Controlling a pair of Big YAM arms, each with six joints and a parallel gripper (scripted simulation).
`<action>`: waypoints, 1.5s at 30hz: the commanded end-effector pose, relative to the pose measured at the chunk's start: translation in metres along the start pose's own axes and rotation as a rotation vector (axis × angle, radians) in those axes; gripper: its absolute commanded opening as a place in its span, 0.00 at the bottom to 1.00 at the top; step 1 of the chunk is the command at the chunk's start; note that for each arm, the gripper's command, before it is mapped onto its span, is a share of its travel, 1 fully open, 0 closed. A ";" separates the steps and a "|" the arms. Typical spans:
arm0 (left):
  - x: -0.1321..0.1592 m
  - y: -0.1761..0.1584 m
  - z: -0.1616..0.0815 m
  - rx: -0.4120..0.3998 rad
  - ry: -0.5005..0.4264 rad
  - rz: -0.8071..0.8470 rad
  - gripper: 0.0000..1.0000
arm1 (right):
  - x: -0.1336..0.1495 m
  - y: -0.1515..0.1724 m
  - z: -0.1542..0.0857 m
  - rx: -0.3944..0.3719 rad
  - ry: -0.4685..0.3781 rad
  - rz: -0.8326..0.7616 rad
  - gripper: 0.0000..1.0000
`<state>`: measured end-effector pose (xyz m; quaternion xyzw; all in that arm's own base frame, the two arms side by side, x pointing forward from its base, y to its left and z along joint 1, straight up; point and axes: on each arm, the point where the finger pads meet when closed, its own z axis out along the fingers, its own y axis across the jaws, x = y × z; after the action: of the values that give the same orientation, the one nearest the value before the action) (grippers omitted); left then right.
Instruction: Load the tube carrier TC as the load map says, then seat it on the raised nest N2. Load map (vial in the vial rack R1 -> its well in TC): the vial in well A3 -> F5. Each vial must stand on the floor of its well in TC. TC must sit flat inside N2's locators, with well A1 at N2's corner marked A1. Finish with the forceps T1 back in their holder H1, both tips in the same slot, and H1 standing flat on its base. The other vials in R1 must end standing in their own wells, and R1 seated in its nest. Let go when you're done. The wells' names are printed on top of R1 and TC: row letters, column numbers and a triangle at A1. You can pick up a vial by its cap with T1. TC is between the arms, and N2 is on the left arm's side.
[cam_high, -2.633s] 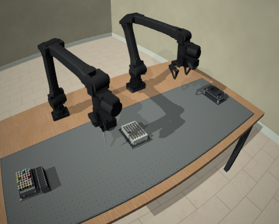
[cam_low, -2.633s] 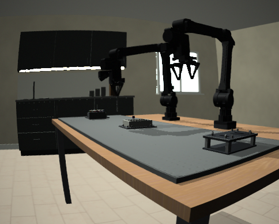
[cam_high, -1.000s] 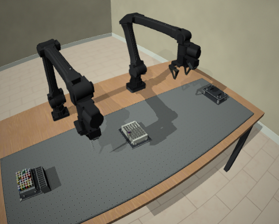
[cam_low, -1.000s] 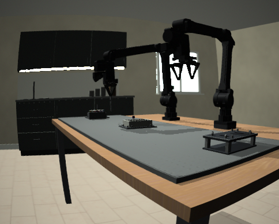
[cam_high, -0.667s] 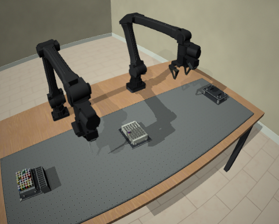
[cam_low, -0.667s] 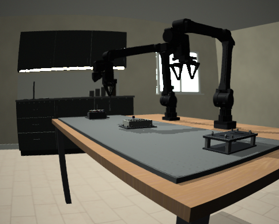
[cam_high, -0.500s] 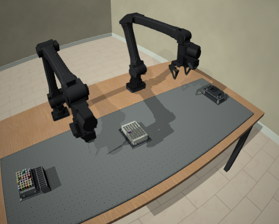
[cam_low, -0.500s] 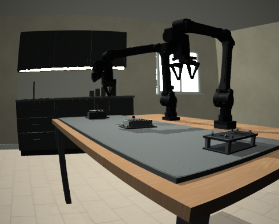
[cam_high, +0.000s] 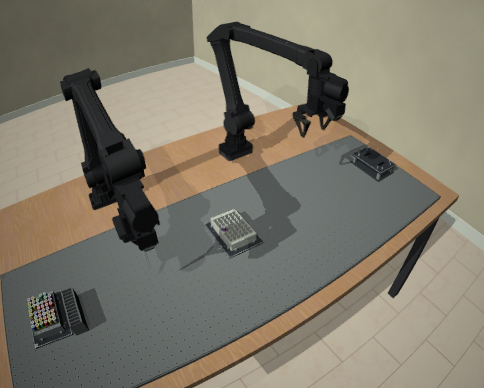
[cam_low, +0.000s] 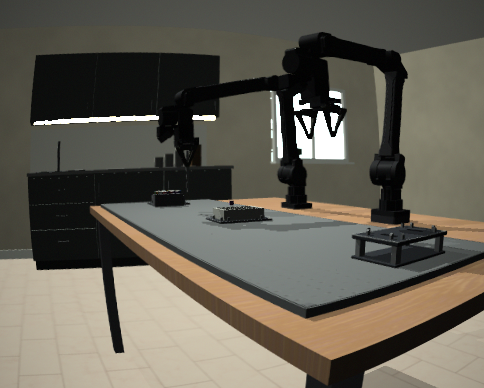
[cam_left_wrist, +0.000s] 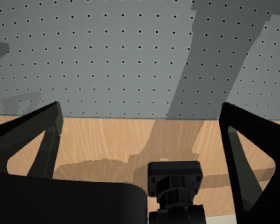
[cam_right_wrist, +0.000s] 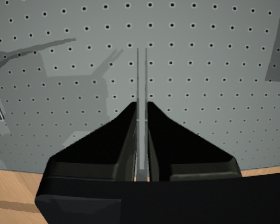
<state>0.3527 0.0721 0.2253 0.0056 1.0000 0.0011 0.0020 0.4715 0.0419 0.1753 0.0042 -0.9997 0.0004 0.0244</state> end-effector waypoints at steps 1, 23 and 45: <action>-0.008 0.000 -0.014 -0.006 -0.031 0.015 1.00 | -0.021 -0.011 -0.016 0.001 -0.032 -0.005 0.07; -0.008 0.000 -0.014 -0.006 -0.031 0.015 1.00 | -0.027 -0.041 -0.017 0.002 -0.028 -0.005 0.07; -0.008 0.000 -0.014 -0.006 -0.031 0.015 1.00 | -0.034 -0.075 -0.017 0.005 -0.026 -0.005 0.07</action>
<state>0.3527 0.0721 0.2253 0.0056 1.0000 0.0011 0.0020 0.4869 -0.0211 0.1798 0.0049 -0.9997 0.0003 0.0228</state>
